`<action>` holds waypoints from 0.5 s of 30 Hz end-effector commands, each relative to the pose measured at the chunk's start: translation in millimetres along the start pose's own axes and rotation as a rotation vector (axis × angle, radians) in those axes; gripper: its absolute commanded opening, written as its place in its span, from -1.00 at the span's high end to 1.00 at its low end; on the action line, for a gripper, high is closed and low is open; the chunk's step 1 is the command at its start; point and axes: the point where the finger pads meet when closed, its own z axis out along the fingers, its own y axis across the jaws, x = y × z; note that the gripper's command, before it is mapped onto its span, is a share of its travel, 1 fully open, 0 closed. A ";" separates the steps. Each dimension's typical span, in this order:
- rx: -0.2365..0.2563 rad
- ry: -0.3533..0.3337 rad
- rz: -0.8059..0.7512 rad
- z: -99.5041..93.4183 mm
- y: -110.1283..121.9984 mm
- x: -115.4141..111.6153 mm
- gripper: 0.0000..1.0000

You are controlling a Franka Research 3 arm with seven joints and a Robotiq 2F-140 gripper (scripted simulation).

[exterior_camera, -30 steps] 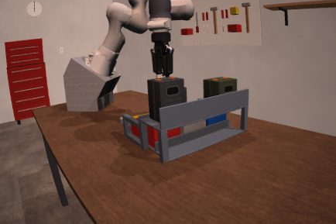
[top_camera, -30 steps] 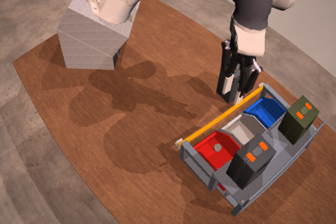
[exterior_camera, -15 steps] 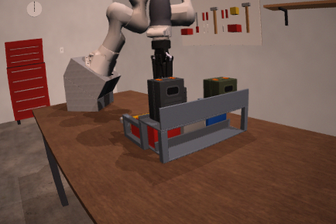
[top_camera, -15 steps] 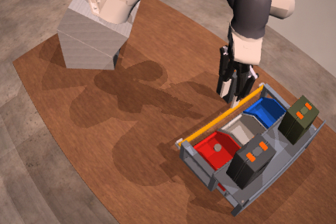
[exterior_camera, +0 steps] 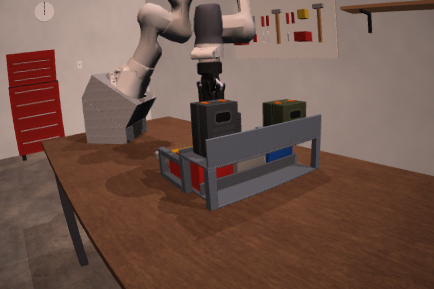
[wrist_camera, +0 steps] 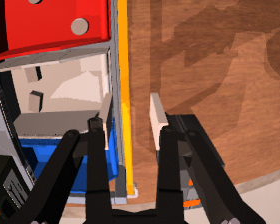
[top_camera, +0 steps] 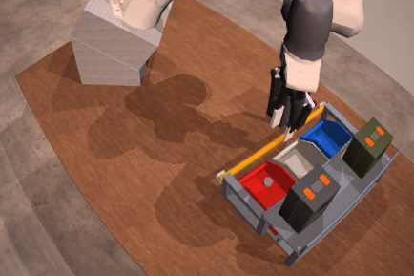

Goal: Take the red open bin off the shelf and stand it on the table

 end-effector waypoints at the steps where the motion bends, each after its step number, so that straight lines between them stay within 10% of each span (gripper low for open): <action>1: 0.027 0.008 -0.034 13.4 -7.5 4.0 0.44; 15: 0.025 0.008 -0.029 9.8 -7.8 4.3 0.44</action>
